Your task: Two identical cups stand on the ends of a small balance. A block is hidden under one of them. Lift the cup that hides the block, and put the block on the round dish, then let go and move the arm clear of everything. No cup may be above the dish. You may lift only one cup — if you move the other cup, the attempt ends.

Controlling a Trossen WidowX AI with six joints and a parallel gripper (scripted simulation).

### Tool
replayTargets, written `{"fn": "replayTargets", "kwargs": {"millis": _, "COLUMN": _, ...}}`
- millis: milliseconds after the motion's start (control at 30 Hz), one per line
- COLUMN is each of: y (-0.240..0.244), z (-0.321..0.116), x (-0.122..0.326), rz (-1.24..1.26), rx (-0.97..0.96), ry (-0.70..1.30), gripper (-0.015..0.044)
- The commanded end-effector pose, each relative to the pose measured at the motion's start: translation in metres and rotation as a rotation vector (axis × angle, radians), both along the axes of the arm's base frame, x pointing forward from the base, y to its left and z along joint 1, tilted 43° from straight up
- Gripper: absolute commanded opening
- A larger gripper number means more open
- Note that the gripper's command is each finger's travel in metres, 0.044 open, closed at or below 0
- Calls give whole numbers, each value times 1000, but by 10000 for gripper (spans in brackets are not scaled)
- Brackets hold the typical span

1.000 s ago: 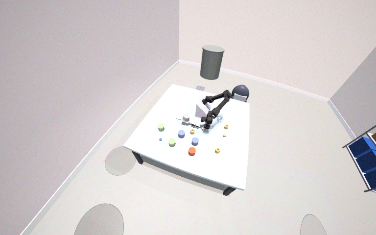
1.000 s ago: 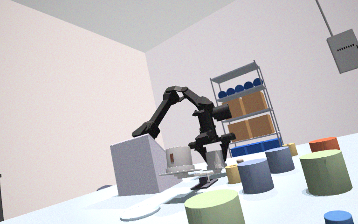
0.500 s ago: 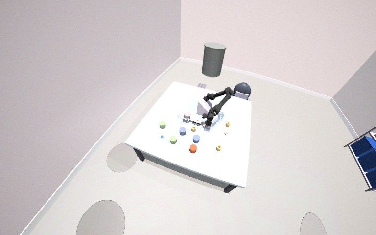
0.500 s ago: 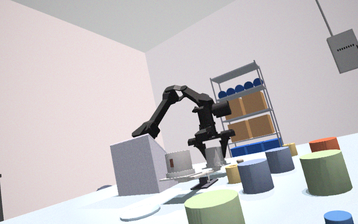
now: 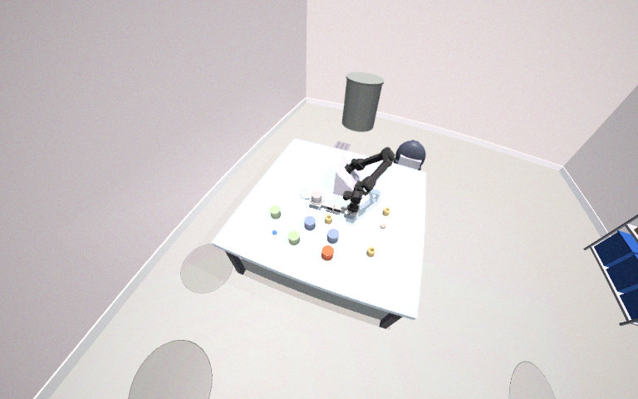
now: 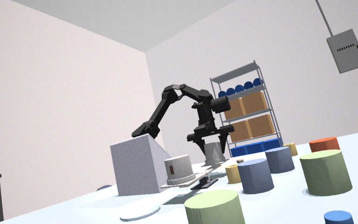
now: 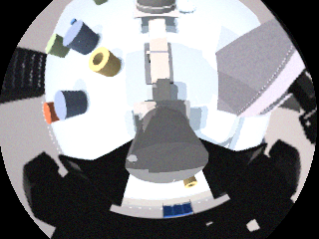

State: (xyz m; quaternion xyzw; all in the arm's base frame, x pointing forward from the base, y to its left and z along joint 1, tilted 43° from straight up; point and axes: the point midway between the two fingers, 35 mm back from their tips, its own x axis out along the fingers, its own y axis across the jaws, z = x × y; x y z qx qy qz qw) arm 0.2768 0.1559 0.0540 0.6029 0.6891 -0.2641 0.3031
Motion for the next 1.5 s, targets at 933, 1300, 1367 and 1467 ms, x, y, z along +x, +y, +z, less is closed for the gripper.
{"fn": "replayTargets", "kwargs": {"millis": 933, "y": -31, "z": 31, "x": 9, "rz": -8, "rx": -7, "ry": -18, "gripper": 0}}
{"fn": "replayTargets", "kwargs": {"millis": 1300, "y": -40, "z": 42, "x": 9, "rz": -8, "rx": -6, "ry": -17, "gripper": 0}}
{"fn": "replayTargets", "kwargs": {"millis": 1367, "y": -42, "z": 44, "x": 9, "rz": -8, "rx": -6, "ry": -17, "gripper": 0}}
{"fn": "replayTargets", "kwargs": {"millis": 1467, "y": -45, "z": 47, "x": 9, "rz": -8, "rx": -6, "ry": -17, "gripper": 0}}
